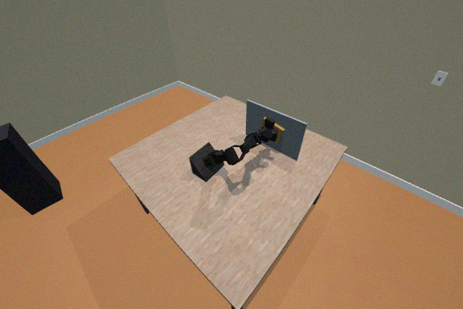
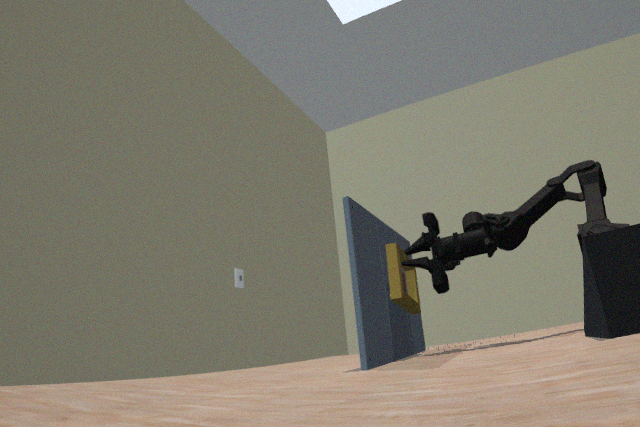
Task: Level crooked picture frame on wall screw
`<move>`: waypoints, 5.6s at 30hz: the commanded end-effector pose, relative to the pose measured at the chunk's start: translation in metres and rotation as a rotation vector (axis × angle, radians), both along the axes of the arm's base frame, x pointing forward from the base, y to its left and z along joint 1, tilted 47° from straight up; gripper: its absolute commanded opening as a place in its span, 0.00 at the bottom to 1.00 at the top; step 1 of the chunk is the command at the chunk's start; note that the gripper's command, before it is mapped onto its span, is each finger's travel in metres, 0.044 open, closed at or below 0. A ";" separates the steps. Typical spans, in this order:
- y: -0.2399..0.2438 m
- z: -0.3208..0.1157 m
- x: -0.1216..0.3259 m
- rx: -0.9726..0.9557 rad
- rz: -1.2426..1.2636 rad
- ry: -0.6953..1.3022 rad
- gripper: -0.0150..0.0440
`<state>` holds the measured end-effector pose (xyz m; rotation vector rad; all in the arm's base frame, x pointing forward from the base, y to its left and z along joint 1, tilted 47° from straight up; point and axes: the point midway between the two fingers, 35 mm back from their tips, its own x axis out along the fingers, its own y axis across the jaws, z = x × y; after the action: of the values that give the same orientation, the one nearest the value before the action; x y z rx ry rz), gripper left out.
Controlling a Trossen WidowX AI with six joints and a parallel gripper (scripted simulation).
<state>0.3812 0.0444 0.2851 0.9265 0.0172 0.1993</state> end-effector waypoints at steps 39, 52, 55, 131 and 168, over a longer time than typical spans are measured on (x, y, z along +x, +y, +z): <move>0.007 -0.003 -0.001 -0.001 0.008 -0.006 0.25; 0.007 -0.003 -0.001 -0.001 0.008 -0.006 0.25; 0.007 -0.003 -0.001 -0.001 0.008 -0.006 0.25; 0.003 -0.008 0.000 -0.087 -0.011 -0.018 0.25; -0.003 -0.005 -0.023 -0.134 -0.009 -0.026 0.69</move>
<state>0.3750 0.0463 0.2769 0.7639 0.0049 0.1921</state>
